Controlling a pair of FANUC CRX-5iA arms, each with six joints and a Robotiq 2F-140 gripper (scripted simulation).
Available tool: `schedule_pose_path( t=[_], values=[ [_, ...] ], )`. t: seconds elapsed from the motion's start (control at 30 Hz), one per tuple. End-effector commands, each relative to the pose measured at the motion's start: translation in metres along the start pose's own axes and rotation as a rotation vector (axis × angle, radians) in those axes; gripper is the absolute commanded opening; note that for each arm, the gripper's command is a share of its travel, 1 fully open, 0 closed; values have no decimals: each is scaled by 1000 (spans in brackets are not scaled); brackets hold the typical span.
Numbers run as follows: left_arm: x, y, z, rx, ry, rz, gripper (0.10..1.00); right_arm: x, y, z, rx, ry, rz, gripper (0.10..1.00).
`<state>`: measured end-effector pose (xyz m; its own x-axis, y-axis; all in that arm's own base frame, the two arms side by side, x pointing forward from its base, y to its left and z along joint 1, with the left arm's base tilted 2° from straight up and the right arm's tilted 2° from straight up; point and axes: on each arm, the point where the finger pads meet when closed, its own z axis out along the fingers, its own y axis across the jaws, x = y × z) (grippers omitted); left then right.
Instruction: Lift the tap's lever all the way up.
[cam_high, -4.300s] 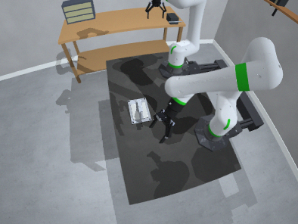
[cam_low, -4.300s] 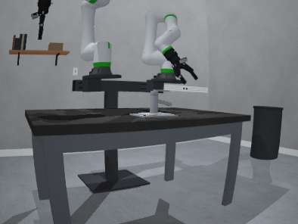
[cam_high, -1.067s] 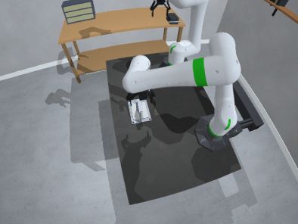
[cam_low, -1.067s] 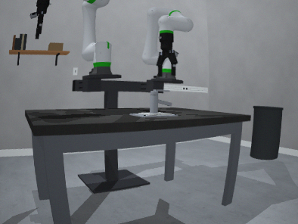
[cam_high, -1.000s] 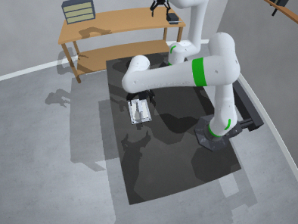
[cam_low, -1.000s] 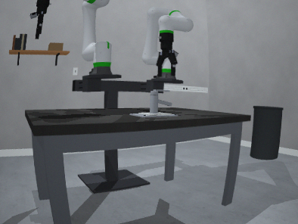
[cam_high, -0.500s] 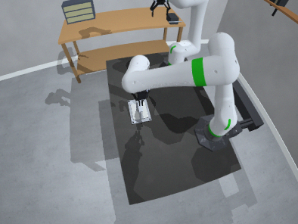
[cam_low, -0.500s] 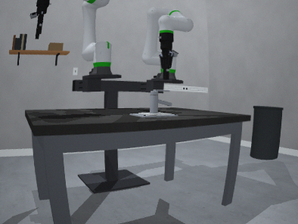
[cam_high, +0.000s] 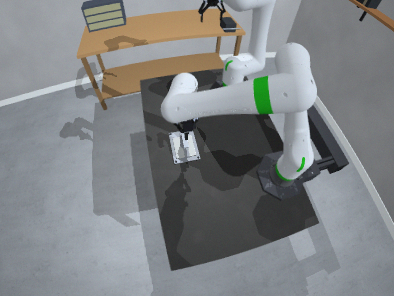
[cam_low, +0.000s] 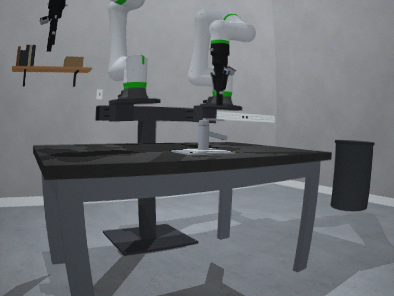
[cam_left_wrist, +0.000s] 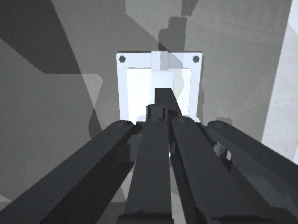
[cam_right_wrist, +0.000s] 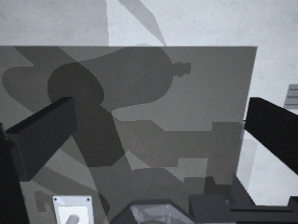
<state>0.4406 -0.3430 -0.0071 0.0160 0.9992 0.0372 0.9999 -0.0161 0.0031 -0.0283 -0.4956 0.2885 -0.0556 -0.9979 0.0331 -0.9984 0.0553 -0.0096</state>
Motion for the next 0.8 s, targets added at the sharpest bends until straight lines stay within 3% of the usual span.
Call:
schedule_pose_path(
  t=[0.0, 0.43, 0.47, 0.77],
  values=[
    [-1, 1, -1, -2, -1, 0, 99, 0, 0, -1, 0, 2, 0, 1000],
    [-1, 1, -1, -2, -1, 0, 99, 0, 0, -1, 0, 2, 0, 1000],
    [-1, 1, -1, -2, -1, 0, 458, 0, 0, -1, 0, 2, 0, 1000],
    [-1, 1, -1, -2, -1, 0, 458, 0, 0, -1, 0, 2, 0, 1000]
  ],
)
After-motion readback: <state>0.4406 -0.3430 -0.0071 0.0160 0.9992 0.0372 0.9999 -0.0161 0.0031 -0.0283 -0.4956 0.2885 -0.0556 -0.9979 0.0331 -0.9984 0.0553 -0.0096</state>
